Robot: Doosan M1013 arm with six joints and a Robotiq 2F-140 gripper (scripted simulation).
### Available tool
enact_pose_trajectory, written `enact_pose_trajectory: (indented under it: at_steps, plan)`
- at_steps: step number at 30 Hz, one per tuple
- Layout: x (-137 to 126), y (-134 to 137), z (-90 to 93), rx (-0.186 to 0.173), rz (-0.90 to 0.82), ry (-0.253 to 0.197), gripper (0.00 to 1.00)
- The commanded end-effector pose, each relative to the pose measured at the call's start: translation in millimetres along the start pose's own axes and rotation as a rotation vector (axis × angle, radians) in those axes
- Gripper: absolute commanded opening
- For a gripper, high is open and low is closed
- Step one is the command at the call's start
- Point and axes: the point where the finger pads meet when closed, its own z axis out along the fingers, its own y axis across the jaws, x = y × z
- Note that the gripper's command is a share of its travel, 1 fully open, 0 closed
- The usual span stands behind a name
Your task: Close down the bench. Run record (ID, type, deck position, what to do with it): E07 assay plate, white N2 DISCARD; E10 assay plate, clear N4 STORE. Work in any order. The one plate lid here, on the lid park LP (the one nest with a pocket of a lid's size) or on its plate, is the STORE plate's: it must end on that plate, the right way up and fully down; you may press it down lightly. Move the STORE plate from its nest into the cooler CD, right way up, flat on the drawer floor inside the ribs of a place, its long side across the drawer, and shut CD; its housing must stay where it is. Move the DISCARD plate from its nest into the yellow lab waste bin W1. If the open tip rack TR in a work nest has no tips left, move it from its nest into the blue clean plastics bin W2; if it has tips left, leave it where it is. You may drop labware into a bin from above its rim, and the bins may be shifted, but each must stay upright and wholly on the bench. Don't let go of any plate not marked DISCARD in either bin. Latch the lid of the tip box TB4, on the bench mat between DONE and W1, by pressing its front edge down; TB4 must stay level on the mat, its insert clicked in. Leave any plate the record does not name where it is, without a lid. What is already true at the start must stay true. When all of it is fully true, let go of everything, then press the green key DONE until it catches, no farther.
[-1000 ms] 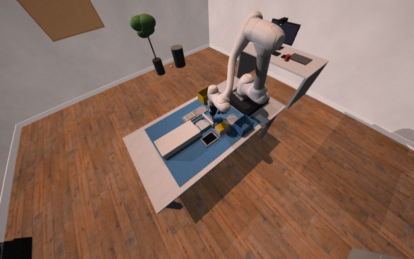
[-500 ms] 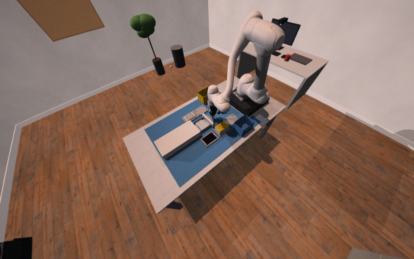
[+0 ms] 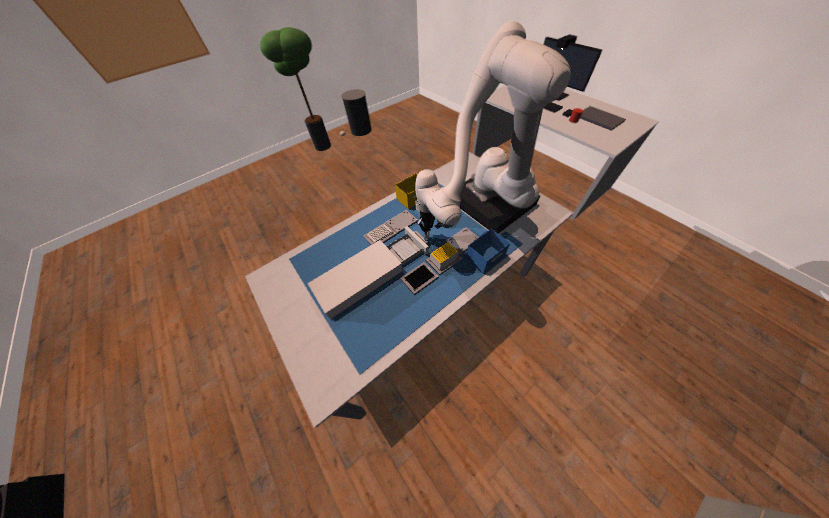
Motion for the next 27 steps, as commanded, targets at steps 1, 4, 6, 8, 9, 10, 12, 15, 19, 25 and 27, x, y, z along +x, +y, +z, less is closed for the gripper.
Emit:
enact_pose_trajectory:
  at_steps: [1, 4, 6, 8, 9, 10, 12, 15, 19, 25, 27]
  plan:
    - [0.1, 0.0, -0.1, 0.000, 0.000, 0.000, 0.00]
    - [0.1, 0.0, -0.1, 0.000, 0.000, 0.000, 0.00]
    - [0.1, 0.0, -0.1, 0.000, 0.000, 0.000, 0.00]
    - [0.1, 0.0, -0.1, 0.000, 0.000, 0.000, 0.00]
    - [0.1, 0.0, -0.1, 0.000, 0.000, 0.000, 0.00]
    - [0.1, 1.4, -0.1, 0.000, 0.000, 0.000, 0.00]
    - [0.1, 4.0, -0.1, 0.000, 0.000, 0.000, 0.00]
    - [0.1, 8.0, -0.1, 0.000, 0.000, 0.000, 0.00]
    - [0.1, 12.0, -0.1, 0.000, 0.000, 0.000, 0.00]
    - [0.1, 18.7, -0.1, 0.000, 0.000, 0.000, 0.00]
    - [0.1, 21.4, -0.1, 0.000, 0.000, 0.000, 0.00]
